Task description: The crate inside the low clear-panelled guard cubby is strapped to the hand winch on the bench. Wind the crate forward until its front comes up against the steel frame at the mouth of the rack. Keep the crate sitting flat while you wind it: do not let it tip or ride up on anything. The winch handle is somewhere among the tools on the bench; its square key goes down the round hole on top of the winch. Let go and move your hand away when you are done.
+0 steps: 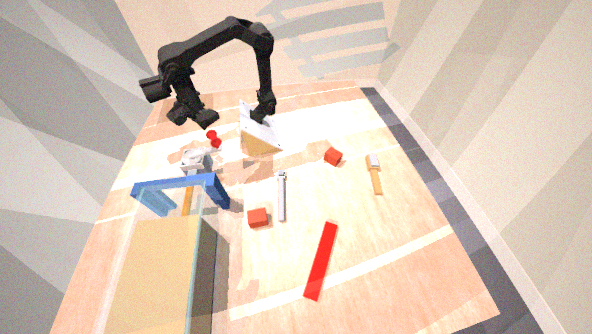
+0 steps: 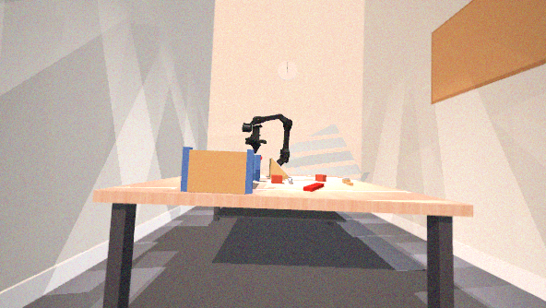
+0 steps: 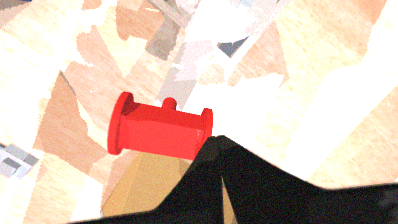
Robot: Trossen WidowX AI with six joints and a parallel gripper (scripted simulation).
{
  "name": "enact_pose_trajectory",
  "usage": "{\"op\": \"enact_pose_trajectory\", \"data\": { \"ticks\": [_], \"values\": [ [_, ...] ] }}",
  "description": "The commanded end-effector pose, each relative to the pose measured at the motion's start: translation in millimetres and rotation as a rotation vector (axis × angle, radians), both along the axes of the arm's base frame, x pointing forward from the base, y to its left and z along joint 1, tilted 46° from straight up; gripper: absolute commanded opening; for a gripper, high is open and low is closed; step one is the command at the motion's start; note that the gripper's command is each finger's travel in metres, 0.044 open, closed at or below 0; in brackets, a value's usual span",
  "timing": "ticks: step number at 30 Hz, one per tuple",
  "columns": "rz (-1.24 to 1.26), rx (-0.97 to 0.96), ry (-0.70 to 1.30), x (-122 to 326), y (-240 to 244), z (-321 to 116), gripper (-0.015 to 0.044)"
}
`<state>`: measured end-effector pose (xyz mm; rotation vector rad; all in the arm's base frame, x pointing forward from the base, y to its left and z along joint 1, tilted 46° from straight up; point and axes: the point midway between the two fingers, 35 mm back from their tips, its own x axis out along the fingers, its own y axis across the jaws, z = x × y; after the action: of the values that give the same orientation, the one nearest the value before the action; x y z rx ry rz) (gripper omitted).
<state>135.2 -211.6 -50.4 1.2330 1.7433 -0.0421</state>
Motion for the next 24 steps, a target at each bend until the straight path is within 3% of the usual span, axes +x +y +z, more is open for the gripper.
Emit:
{"op": "enact_pose_trajectory", "data": {
  "ticks": [1, 24],
  "values": [
    [-0.009, -0.008, -0.002, 2, -1, -3, 0.0],
    [-0.009, -0.007, -0.001, -5, 17, 1, 0.0]
  ]
}}
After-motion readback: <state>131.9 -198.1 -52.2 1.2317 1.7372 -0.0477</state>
